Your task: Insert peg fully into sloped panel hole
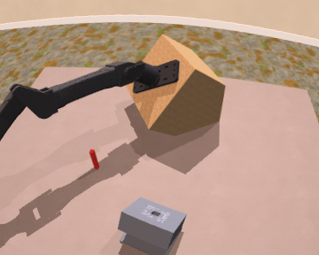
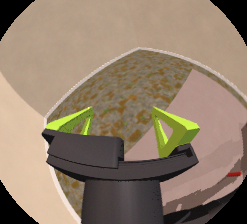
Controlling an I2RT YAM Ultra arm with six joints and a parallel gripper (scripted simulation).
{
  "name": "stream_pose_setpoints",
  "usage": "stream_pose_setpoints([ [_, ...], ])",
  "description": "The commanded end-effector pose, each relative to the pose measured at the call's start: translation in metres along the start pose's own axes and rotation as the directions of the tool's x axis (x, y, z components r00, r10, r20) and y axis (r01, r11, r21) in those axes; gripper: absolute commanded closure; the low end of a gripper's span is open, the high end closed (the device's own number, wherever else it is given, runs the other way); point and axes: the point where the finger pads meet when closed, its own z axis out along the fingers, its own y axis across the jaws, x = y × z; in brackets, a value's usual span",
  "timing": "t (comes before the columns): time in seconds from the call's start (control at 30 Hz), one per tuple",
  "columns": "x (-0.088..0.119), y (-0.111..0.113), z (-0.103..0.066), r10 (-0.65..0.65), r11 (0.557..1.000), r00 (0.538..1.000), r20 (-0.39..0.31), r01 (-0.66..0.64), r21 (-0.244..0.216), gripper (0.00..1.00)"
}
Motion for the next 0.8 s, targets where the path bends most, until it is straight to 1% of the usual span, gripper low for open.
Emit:
stream_pose_setpoints([
  [0.0,-0.008,0.002,-0.001,0.017,1.0,1.0,0.0,-0.017,-0.002,0.0],
  [0.07,-0.007,0.003,-0.002,0.003,1.0,1.0,-0.003,-0.003,-0.006,0.0],
  [0.1,-0.009,0.005,-0.005,-0.001,1.0,1.0,-0.008,0.001,-0.015,0.0],
  [0.17,-0.008,0.008,-0.008,-0.023,0.999,1.0,-0.015,0.023,-0.028,0.0],
  [0.3,-0.004,0.017,-0.017,-0.098,0.993,0.995,-0.032,0.096,-0.069,0.0],
  [0.53,0.003,0.03,-0.036,-0.227,0.965,0.972,-0.059,0.216,-0.151,0.0],
  [0.6,0.003,0.03,-0.036,-0.227,0.965,0.972,-0.059,0.216,-0.151,0.0],
  [0.77,0.009,0.034,-0.047,-0.303,0.937,0.95,-0.071,0.284,-0.202,0.0],
])
